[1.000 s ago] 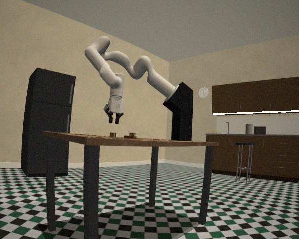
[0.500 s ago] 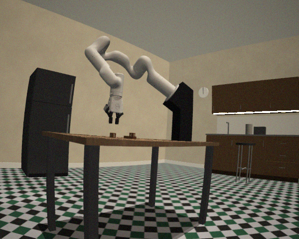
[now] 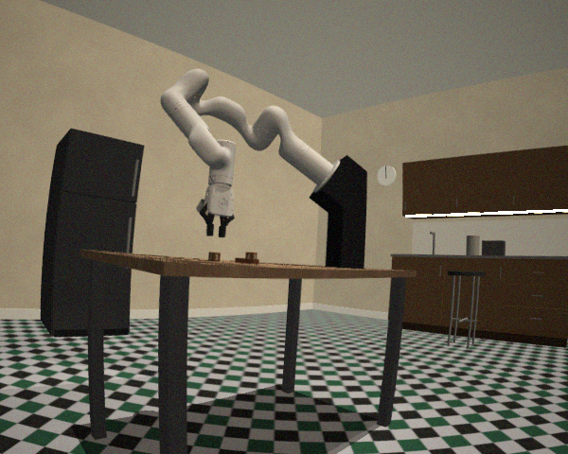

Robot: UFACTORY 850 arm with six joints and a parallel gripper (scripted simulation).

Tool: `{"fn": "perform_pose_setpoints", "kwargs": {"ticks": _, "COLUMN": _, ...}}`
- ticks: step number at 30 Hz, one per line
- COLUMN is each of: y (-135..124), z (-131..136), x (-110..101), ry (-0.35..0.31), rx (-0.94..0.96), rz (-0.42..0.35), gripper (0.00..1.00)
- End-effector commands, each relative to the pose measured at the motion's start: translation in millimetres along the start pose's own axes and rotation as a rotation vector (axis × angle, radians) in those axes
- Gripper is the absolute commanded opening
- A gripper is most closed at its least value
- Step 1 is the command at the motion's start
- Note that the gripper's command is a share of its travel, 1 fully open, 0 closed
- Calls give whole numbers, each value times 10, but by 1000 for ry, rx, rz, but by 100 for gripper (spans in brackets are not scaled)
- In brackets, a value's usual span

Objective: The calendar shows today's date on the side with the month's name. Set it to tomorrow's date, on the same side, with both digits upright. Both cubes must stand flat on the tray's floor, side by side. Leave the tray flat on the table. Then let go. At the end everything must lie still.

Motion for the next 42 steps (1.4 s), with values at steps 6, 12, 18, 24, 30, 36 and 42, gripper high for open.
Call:
{"fn": "perform_pose_setpoints", "kwargs": {"ticks": 6, "y": -1, "z": -5, "x": 81, "ry": 1, "rx": 0, "rz": 0, "gripper": 47}}
{"fn": "perform_pose_setpoints", "kwargs": {"ticks": 12, "y": -1, "z": -5, "x": 173, "ry": 1, "rx": 0, "rz": 0, "gripper": 47}}
{"fn": "perform_pose_setpoints", "kwargs": {"ticks": 18, "y": -1, "z": -6, "x": 237, "ry": 1, "rx": 0, "rz": 0, "gripper": 47}}
{"fn": "perform_pose_setpoints", "kwargs": {"ticks": 24, "y": -1, "z": -6, "x": 329, "ry": 1, "rx": 0, "rz": 0, "gripper": 47}}
{"fn": "perform_pose_setpoints", "kwargs": {"ticks": 30, "y": -1, "z": -6, "x": 402, "ry": 1, "rx": 0, "rz": 0, "gripper": 47}}
{"fn": "perform_pose_setpoints", "kwargs": {"ticks": 36, "y": -1, "z": -6, "x": 435, "ry": 1, "rx": 0, "rz": 0, "gripper": 47}}
{"fn": "perform_pose_setpoints", "kwargs": {"ticks": 42, "y": -1, "z": -6, "x": 461, "ry": 1, "rx": 0, "rz": 0, "gripper": 47}}
Point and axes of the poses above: the point where the finger pads meet when closed, its own x axis out along the fingers, its own z axis across the jaws, y = z × x, the point moved 4 cm from there along -x, back along the fingers, and after that the axes turned 10 degrees about -x, right-handed, at the moved point
